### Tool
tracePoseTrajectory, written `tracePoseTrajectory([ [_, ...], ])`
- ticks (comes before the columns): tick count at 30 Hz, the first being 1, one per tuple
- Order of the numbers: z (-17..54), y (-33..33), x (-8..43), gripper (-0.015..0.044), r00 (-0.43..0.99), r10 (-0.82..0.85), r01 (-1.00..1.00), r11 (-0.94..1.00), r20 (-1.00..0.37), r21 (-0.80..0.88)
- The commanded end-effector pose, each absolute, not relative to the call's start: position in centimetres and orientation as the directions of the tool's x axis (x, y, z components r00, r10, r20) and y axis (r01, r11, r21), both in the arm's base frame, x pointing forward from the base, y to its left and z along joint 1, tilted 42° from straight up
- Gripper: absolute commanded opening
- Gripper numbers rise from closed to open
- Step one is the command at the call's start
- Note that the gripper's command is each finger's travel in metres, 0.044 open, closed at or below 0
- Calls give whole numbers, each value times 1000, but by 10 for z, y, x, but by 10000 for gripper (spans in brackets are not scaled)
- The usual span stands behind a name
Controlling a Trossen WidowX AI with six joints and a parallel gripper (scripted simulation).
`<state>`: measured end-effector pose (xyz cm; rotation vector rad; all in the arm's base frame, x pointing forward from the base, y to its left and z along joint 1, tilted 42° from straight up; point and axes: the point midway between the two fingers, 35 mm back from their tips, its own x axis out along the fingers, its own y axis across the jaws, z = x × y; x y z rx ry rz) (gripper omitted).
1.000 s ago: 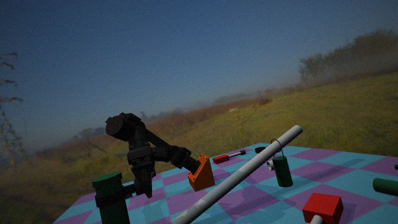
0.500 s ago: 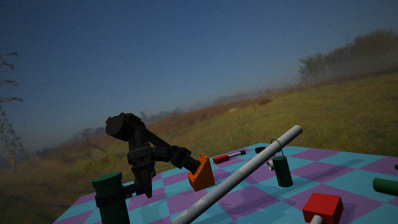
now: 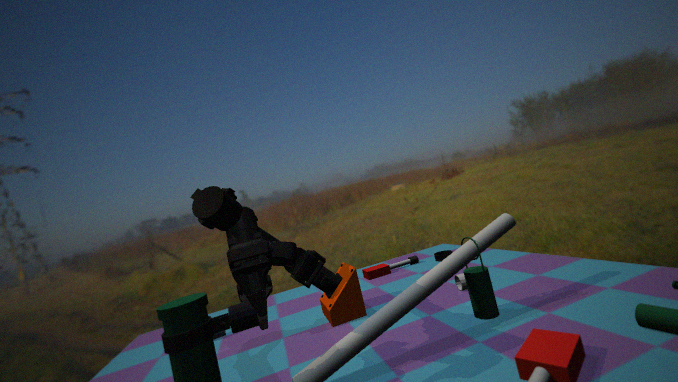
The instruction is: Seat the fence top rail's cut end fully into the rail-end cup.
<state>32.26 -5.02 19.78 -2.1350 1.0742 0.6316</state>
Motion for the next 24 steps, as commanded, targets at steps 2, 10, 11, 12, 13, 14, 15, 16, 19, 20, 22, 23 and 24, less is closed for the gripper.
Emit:
tracePoseTrajectory([
  [2,201,-33,321,440,548,-513,-828,-443,-661,-343],
  [10,202,-14,318,440,551,-514,-827,-446,-658,-344],
  [11,199,-17,318,440,548,-508,-828,-443,-664,-345],
  [12,198,-14,318,440,546,-508,-833,-417,-667,-364],
  [13,197,-9,318,440,541,-508,-840,-371,-671,-396],
  [14,196,-4,318,440,535,-508,-845,-315,-675,-433],
  [15,194,2,317,440,530,-509,-846,-257,-678,-467],
  [16,193,8,317,440,525,-510,-843,-199,-681,-500],
  [19,190,25,314,440,512,-516,-809,-23,-686,-587],
  [20,189,31,313,440,509,-519,-790,35,-687,-612],
  [22,187,42,311,440,503,-526,-740,147,-686,-656],
  [23,187,48,310,440,501,-529,-709,202,-684,-675],
  [24,186,54,308,440,500,-533,-675,254,-682,-693],
])
